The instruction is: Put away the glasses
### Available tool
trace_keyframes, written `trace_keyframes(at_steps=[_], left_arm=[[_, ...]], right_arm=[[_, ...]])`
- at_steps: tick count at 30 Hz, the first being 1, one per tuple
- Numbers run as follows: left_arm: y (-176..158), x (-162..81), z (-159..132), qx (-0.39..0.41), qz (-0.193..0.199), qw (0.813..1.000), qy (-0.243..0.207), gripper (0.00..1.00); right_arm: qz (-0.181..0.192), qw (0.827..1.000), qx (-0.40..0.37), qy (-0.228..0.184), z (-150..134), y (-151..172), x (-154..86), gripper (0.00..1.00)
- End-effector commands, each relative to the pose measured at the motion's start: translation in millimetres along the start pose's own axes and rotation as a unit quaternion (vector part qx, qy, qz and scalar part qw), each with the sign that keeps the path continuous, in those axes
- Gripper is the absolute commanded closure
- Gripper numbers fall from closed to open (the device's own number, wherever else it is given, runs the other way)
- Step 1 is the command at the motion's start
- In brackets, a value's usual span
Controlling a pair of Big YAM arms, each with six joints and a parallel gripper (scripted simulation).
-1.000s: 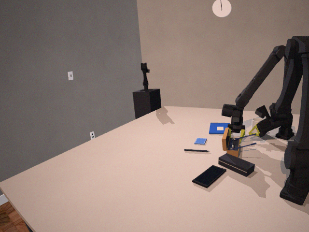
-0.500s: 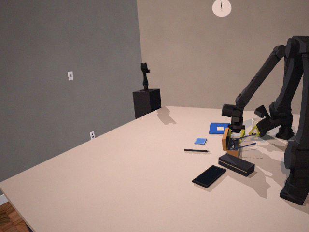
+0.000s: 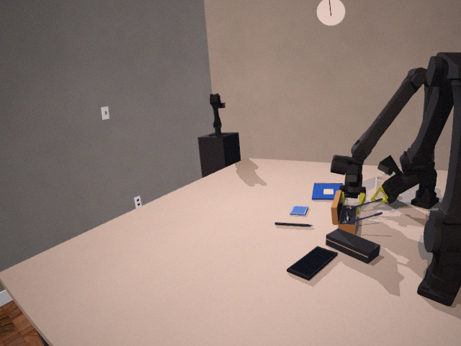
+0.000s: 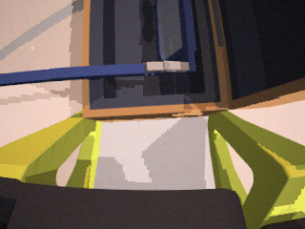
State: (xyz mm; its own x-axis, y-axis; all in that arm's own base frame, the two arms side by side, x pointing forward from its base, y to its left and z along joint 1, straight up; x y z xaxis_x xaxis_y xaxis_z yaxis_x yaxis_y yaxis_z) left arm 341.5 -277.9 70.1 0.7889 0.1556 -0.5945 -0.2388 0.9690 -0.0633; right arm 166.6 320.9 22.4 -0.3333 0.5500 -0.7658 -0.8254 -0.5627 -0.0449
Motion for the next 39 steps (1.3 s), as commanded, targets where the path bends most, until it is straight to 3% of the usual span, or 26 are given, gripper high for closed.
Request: trace_keyframes(at_steps=[1,6,17,18,30,35,39], left_arm=[[-10,0,8,-0.018,-0.002,1.0,0.001,1.0],[-10,-4,23,-0.038,-0.002,0.999,0.003,1.0],[-6,-5,23,-0.047,0.006,0.999,0.02,1.0],[-4,-3,12,-0.035,0.011,0.999,0.027,1.0],[0,-7,23,-0.06,0.02,0.997,0.045,1.0],[6,-4,11,-0.049,0.029,0.997,0.056,1.0],[3,-7,24,-0.067,0.027,0.996,0.059,1.0]], right_arm=[[0.004,1.0,0.024,0.005,-6,-5,0,0.43],[0.004,1.0,0.024,0.005,-6,-5,0,0.43],[0.004,1.0,0.024,0.005,-6,-5,0,0.43],[0.004,1.0,0.024,0.005,-6,-5,0,0.43],[0.004,1.0,0.024,0.005,-6,-5,0,0.43],[0.004,1.0,0.024,0.005,-6,-5,0,0.43],[0.004,1.0,0.024,0.005,-6,-5,0,0.43]])
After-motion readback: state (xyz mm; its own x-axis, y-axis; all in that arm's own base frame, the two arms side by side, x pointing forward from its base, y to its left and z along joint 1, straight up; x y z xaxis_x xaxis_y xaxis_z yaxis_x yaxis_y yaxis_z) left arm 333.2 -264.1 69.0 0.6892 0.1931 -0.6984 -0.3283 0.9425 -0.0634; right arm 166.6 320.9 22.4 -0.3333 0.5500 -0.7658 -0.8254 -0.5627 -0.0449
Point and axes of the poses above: on each arm, the point where the finger pads meet when closed, its own x axis out along the fingers, its own y axis across the jaws, z = x × y, the point moved 1 cm from there along -x, back along the fingers, and after that the axes turned 4 degrees about -x, right-handed, at the moved point
